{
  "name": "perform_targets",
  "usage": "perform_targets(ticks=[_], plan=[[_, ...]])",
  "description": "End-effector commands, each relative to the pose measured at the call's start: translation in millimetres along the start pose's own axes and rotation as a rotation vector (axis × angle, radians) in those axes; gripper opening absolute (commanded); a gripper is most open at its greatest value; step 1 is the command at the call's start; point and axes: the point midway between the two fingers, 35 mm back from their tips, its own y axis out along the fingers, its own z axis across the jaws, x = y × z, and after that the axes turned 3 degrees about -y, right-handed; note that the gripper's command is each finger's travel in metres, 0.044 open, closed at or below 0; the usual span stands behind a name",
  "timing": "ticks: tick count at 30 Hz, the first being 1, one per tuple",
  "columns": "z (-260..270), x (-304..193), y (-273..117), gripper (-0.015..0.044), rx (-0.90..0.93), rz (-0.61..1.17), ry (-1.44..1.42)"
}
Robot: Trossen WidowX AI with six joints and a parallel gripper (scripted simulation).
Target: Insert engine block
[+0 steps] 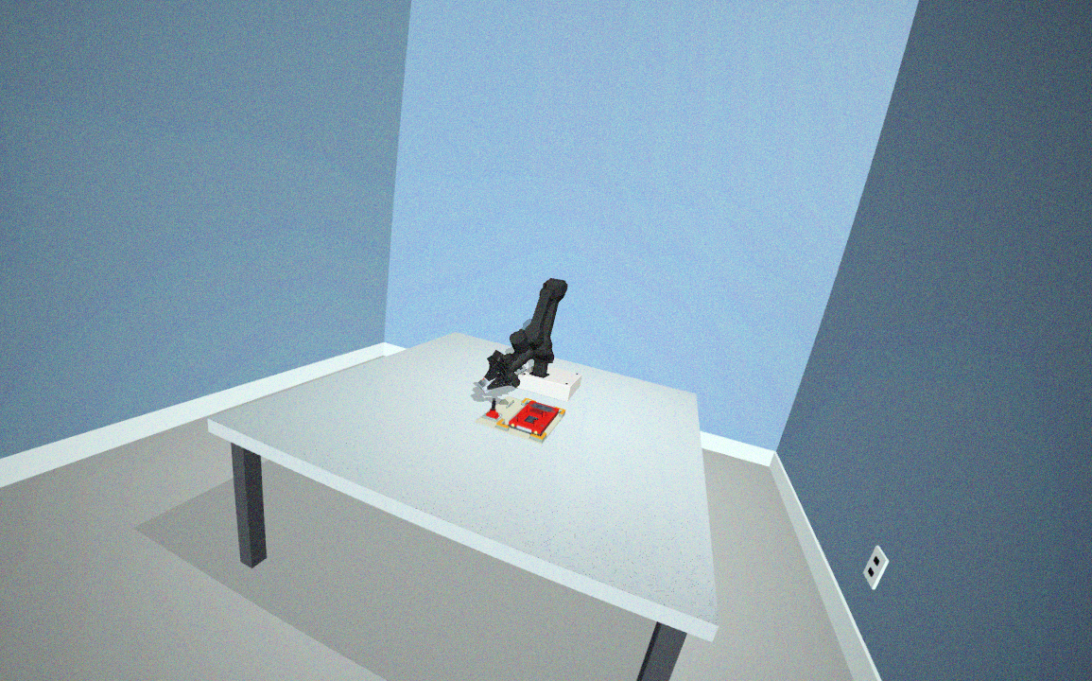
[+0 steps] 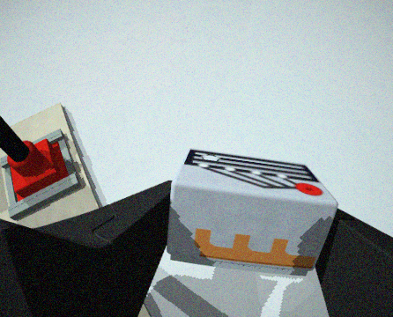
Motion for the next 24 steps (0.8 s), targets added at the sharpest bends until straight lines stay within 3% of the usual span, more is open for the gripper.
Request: perform_targets(ticks=[1, 24], plan=[[-1, -8, 4, 0.0, -0.001, 0.014, -0.014], [0, -31, 21, 0.0, -0.002, 0.014, -0.014]])
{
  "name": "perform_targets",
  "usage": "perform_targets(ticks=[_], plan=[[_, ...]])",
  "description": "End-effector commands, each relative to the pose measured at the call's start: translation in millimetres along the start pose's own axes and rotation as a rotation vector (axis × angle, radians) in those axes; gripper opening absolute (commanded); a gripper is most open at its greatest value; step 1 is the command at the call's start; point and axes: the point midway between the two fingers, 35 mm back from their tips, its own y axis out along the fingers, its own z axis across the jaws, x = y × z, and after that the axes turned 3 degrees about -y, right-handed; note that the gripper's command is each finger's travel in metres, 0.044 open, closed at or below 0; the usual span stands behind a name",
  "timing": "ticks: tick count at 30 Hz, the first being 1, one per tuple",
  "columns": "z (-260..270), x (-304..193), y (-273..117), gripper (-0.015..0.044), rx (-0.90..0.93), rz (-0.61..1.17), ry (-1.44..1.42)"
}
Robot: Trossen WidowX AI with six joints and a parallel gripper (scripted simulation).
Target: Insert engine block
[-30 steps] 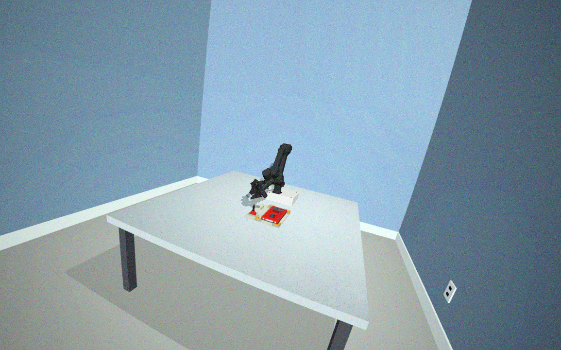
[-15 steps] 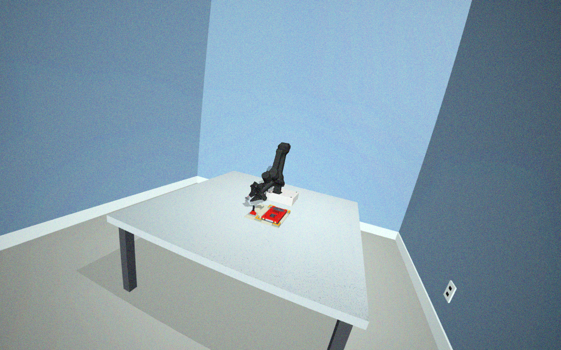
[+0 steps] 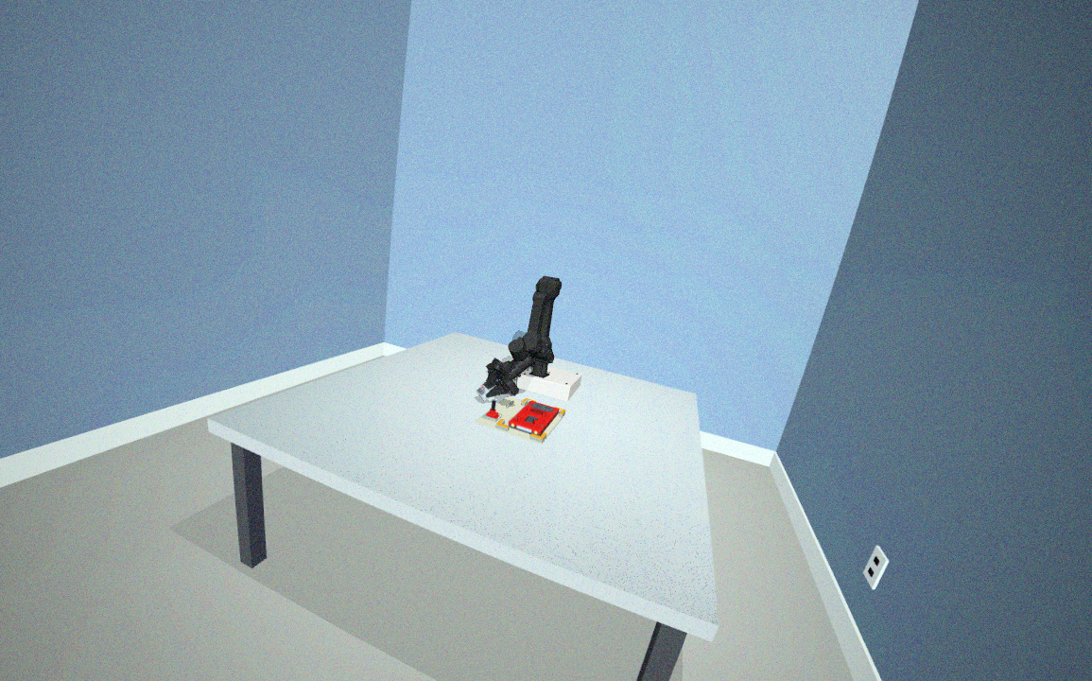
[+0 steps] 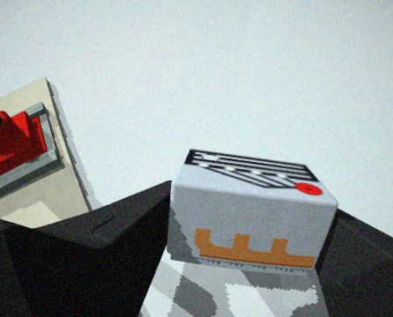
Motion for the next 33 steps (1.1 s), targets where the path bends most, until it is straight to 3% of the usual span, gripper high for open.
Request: perform_targets(ticks=[1, 11, 27, 33], plan=[[-0.9, -8.4, 2.9, 0.0, -0.001, 0.014, -0.014], [-0.3, -13.4, 8.3, 0.0, -0.001, 0.014, -0.014], [0.7, -7.1, 7.3, 0.042, 0.002, -0.01, 0.003], [0.7, -7.1, 7.3, 0.044, 0.002, -0.01, 0.003]])
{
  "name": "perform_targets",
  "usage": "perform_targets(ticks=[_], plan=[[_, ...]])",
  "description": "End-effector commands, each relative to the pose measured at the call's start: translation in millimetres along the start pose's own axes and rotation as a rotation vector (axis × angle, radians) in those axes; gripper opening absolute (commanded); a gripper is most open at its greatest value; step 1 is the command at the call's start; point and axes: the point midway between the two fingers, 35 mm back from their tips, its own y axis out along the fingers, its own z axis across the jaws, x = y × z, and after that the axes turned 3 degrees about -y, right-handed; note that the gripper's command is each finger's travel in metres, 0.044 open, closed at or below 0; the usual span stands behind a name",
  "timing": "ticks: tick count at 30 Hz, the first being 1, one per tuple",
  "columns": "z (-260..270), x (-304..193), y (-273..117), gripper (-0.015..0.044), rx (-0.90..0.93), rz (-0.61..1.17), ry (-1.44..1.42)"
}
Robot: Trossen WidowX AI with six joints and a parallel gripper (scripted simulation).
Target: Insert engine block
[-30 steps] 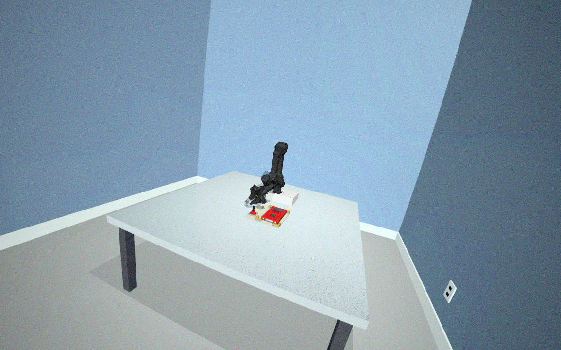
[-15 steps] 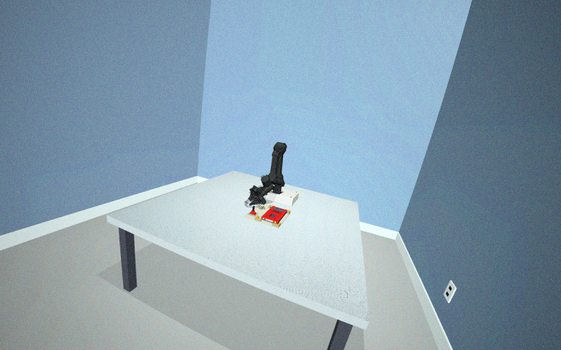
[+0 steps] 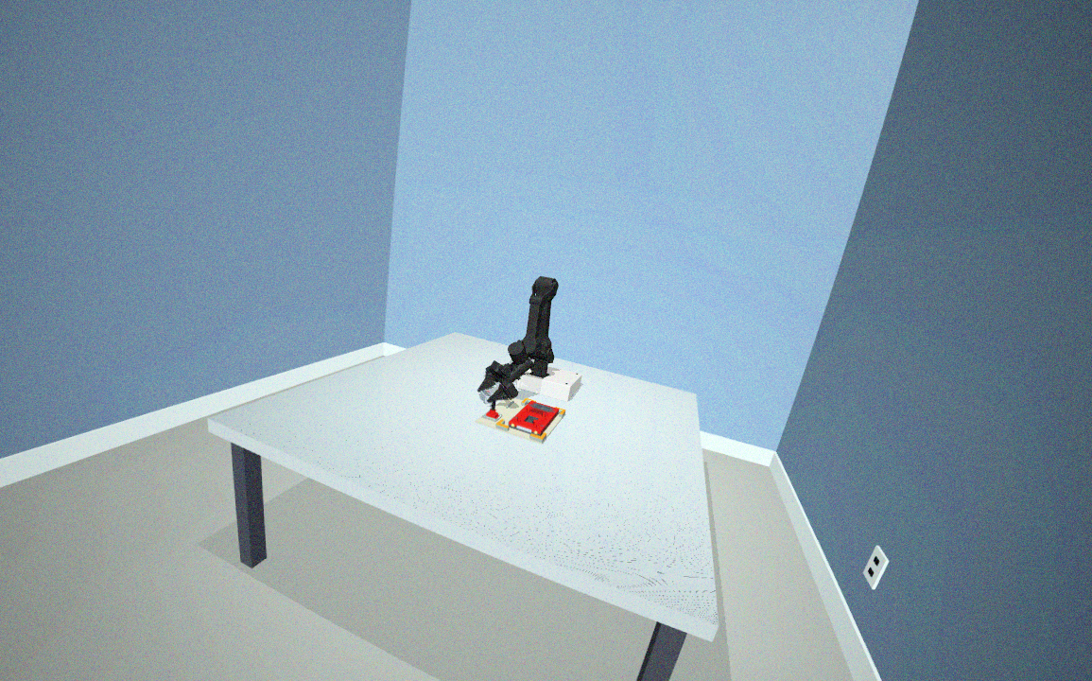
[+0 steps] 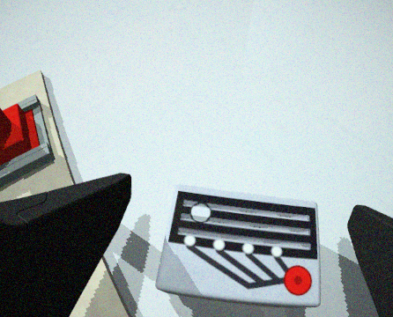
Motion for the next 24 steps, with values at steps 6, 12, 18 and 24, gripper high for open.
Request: perform_targets(ticks=[6, 12, 18, 24], plan=[[1, 3, -13, 0.044, -0.002, 0.018, -0.011], [1, 6, -38, 0.044, -0.003, 0.025, -0.015], [2, 7, -42, 0.044, 0.001, 0.026, -0.022], [2, 7, -42, 0.044, 0.001, 0.026, -0.022]])
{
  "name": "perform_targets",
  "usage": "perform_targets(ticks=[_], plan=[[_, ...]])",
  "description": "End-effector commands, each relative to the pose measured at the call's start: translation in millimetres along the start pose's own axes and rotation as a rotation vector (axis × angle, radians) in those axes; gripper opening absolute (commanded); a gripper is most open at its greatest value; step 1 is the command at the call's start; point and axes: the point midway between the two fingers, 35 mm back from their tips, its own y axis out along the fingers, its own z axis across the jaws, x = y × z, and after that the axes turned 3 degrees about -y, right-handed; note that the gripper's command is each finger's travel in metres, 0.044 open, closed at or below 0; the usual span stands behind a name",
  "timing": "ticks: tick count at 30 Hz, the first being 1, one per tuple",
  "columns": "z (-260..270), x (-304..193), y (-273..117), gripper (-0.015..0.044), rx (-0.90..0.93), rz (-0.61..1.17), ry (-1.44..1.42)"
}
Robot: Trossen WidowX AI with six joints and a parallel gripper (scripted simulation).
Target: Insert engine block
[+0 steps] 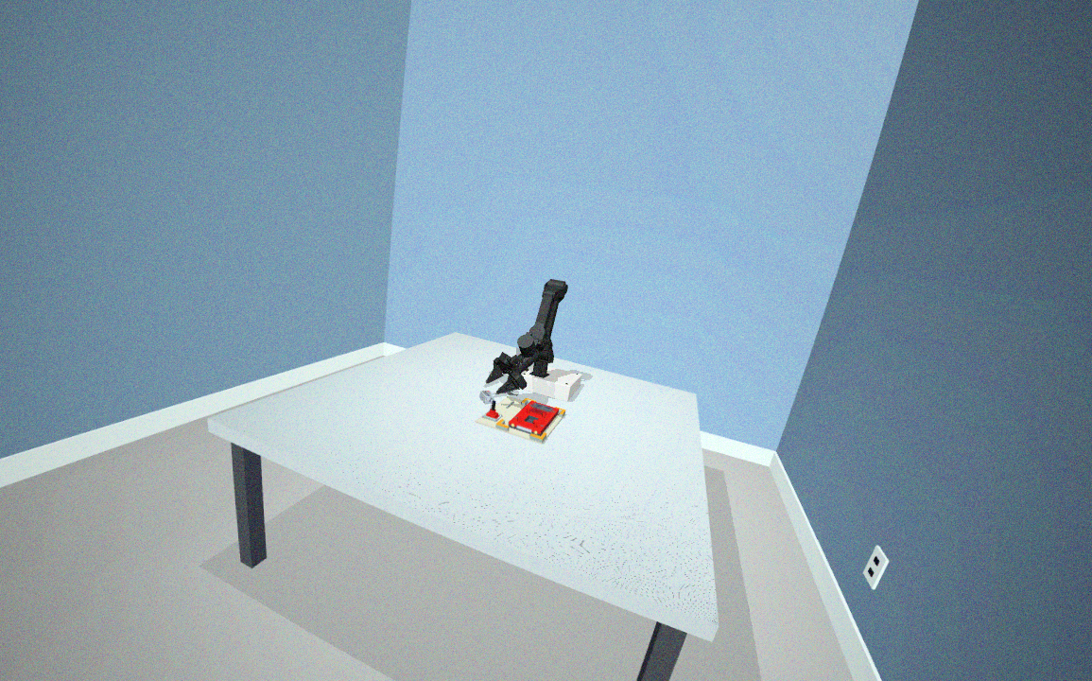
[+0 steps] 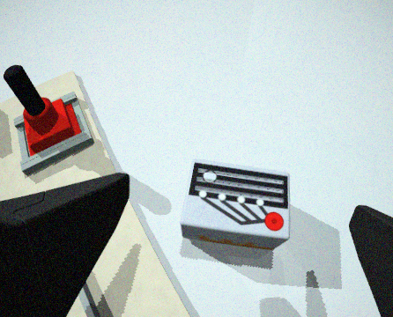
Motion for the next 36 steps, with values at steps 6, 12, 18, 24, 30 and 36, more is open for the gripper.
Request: perform_targets(ticks=[6, 12, 18, 24, 30, 36], plan=[[0, -1, 0, 0.044, 0.0, 0.004, -0.005], [1, 0, 2, 0.044, -0.001, 0.025, 0.031], [4, 3, 8, 0.044, -0.016, 0.11, 0.175], [6, 6, 13, 0.044, -0.043, 0.193, 0.322], [7, 9, 17, 0.044, -0.082, 0.276, 0.472], [7, 12, 19, 0.044, -0.134, 0.356, 0.625]])
